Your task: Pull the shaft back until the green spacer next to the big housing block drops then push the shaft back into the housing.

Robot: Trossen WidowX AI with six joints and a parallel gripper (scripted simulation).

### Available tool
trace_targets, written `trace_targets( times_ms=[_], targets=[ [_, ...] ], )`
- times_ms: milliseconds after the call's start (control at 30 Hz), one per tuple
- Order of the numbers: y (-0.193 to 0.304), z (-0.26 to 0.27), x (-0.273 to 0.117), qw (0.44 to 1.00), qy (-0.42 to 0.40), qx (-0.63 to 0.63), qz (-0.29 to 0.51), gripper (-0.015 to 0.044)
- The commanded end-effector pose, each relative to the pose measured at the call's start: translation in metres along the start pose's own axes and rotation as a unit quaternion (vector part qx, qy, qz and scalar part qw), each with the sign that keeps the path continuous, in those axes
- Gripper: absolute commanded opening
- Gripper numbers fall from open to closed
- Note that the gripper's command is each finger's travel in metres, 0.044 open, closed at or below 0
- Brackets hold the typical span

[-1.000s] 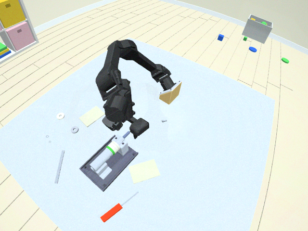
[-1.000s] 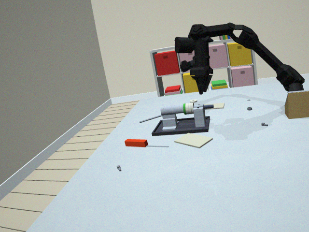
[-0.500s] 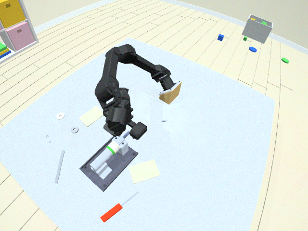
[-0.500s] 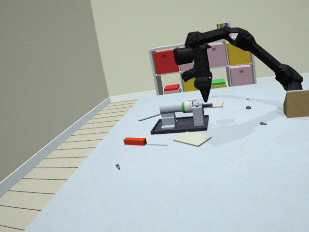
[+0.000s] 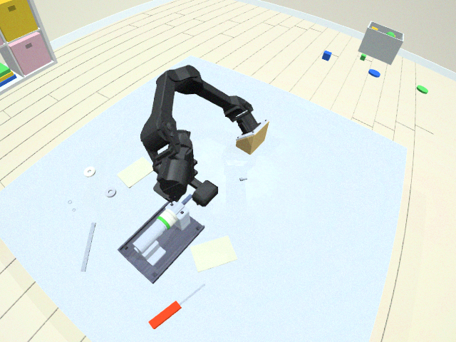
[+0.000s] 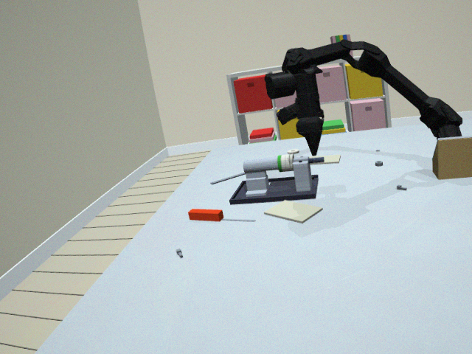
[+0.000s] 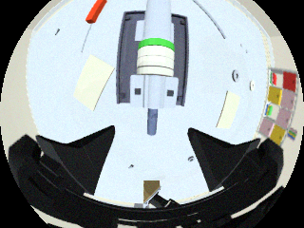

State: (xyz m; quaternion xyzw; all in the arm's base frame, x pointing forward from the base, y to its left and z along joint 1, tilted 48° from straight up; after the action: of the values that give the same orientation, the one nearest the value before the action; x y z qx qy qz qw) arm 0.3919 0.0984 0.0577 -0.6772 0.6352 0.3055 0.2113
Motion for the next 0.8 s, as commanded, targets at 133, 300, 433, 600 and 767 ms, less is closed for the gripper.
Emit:
trace_targets(
  times_ms=[133,300,433,600,767],
  targets=[
    [0.000,-0.001,0.000,1.000,0.002,-0.001,-0.001,0.0440],
    [0.000,0.000,0.001,1.000,0.001,0.008,-0.003,0.0440],
    [0.002,0.009,0.006,0.980,-0.024,0.191,-0.049,0.0440],
    [0.008,0.019,0.014,0.882,-0.078,0.453,-0.108,0.0440],
    [0.018,0.024,0.020,0.695,-0.156,0.687,-0.144,0.0440]
  ],
)
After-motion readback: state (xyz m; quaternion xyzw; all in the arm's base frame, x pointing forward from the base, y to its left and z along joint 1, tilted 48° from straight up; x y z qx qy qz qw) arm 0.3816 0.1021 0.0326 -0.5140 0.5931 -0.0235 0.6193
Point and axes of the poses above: the point midway between the two fingers, 35 mm back from their tips, its own x axis out along the fingers, its own z axis across the jaws, y = z × x, the point moved 4 cm from there along -x, back along the fingers, and after that the axes turned 9 degrees about -x, right-handed, at the moved point
